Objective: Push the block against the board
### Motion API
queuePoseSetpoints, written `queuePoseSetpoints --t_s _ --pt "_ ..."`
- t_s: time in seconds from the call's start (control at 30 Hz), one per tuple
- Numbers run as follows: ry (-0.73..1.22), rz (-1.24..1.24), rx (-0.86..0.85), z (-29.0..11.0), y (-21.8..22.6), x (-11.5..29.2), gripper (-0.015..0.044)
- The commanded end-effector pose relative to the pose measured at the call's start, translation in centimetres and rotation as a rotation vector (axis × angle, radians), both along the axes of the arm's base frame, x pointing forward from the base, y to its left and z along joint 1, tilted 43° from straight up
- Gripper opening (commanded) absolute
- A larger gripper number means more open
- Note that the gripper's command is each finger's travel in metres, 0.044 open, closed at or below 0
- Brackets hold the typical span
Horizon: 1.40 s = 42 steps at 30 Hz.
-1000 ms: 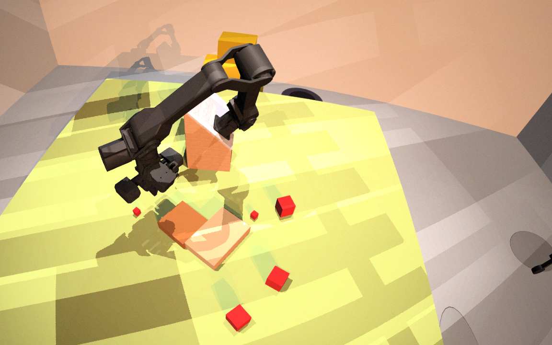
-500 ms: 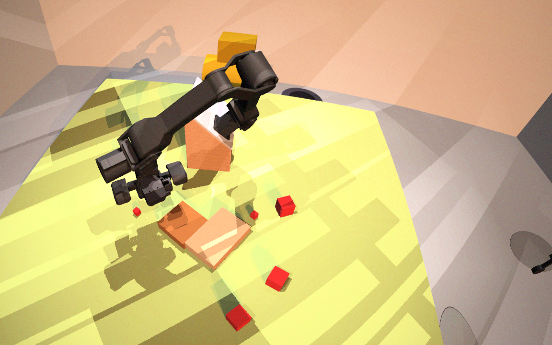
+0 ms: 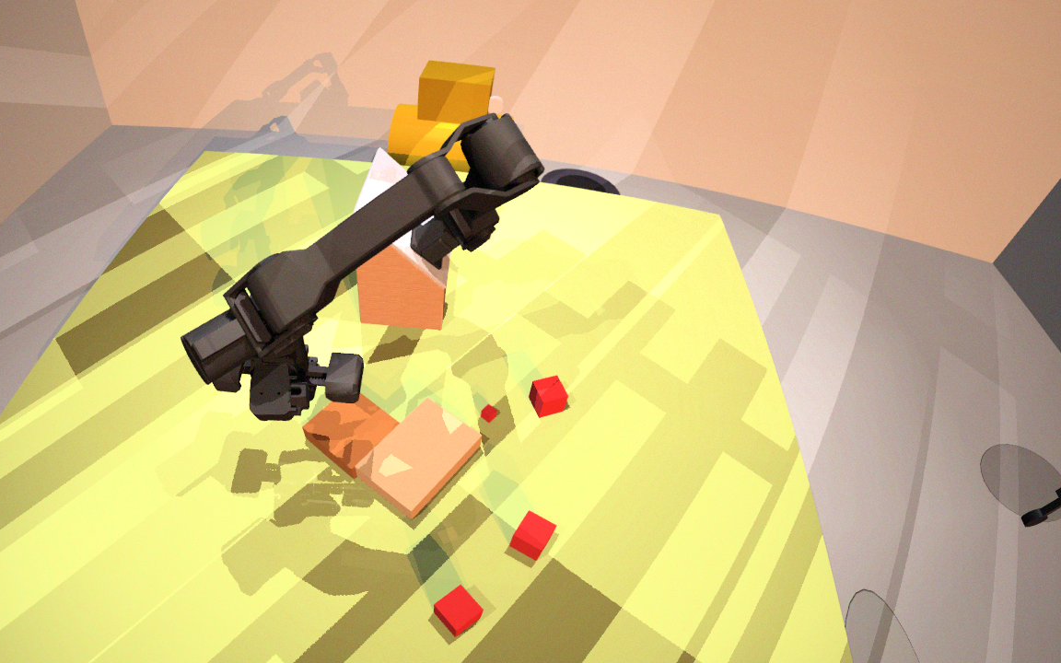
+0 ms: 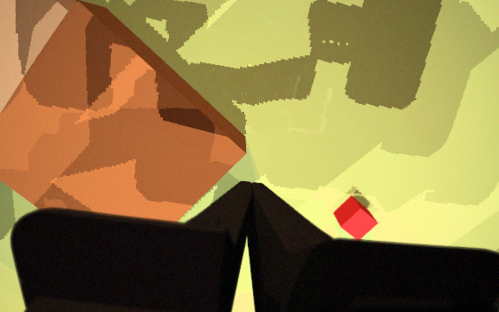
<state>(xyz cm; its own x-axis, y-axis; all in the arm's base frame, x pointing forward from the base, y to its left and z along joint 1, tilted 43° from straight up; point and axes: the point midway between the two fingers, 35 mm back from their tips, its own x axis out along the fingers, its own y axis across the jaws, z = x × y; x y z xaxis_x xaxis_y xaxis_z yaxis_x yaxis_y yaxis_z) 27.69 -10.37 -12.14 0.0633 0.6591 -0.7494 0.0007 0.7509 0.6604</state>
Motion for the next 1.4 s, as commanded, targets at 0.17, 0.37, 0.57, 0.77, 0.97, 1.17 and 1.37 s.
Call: queuePoseSetpoints --t_s 0.17,0.37,0.57,0.77,0.97,1.17,1.37 --pt "0.193 -0.223 0.025 0.7 0.4 2.2 0.0" --pt "0.329 -0.375 0.041 1.2 0.9 3.6 0.0" --pt "0.466 -0.526 0.059 1.8 1.5 5.0 0.0" --pt "0.569 -0.638 0.072 2.2 1.9 6.0 0.0" --pt "0.569 -0.638 0.072 1.3 2.8 6.1 0.0" --pt "0.57 -0.637 0.075 -1.8 5.7 6.3 0.0" --pt "0.57 -0.637 0.075 -1.7 5.9 6.1 0.0"
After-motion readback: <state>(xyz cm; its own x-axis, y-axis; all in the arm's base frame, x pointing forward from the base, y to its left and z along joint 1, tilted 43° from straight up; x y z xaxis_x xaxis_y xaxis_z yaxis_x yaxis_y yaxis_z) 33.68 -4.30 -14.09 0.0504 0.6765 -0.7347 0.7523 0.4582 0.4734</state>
